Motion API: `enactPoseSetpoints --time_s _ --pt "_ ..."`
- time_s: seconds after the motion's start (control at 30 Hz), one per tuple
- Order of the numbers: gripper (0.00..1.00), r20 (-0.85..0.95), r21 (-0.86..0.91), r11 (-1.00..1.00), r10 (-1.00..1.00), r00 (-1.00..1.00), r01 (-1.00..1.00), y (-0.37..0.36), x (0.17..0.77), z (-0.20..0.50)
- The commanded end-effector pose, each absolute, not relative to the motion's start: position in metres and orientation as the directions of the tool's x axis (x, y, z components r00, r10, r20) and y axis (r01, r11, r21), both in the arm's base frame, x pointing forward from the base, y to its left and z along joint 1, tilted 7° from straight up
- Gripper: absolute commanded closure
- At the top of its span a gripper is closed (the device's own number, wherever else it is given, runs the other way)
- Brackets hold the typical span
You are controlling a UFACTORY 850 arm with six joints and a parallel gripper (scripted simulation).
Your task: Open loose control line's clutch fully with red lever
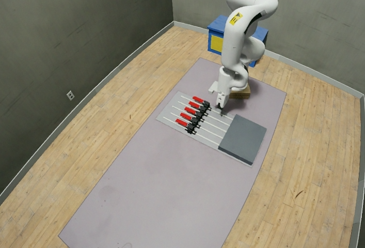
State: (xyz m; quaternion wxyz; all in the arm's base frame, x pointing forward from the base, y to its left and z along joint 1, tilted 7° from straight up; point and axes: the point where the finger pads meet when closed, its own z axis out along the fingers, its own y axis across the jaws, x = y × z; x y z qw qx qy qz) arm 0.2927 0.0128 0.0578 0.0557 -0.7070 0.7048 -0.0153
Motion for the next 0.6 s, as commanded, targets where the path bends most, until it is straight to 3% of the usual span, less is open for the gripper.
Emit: enactPoseSetpoints --time_s 0.0,0.57 --pt "1.0 -0.06 -0.104 -0.004 -0.998 0.011 -0.995 0.004 0.301 0.049" --pt "1.0 -0.059 -0.104 -0.005 -0.998 0.011 -0.995 0.007 0.307 0.008"
